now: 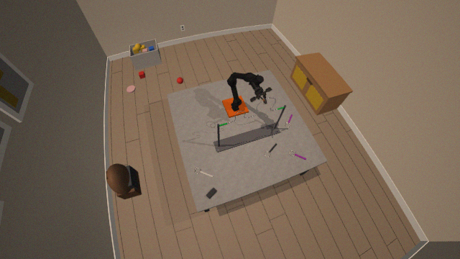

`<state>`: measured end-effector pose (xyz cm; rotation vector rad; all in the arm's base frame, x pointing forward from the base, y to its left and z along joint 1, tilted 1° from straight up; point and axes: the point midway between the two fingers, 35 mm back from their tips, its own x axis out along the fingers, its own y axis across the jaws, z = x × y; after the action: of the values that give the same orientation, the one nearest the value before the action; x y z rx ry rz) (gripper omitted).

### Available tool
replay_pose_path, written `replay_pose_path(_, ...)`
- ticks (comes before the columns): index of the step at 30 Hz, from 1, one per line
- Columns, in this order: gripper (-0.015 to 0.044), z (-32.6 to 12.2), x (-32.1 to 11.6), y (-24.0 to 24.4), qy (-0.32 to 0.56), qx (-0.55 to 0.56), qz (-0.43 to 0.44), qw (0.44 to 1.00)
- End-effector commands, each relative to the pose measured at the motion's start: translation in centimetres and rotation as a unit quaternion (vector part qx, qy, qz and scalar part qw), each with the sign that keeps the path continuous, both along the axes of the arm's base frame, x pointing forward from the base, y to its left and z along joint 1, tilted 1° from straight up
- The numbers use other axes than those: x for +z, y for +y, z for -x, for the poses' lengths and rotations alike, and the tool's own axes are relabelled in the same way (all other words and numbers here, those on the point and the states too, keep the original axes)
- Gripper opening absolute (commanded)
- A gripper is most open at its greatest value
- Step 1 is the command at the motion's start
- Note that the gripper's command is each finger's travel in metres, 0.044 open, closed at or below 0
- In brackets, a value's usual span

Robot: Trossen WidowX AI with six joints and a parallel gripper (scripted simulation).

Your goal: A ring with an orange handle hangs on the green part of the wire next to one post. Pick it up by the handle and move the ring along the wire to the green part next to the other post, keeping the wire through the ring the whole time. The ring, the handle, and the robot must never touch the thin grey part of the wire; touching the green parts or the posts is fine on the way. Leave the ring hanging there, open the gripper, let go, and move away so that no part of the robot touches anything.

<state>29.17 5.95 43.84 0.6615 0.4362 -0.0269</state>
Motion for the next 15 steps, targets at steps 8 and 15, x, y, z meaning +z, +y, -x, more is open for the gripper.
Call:
replay_pose_path(8, -0.015, -0.02, -0.1, -0.36, 0.011, -0.004, 0.071, 0.997)
replay_pose_path(15, -0.015, 0.02, -0.22, -0.59, 0.019, -0.007, 0.115, 0.993)
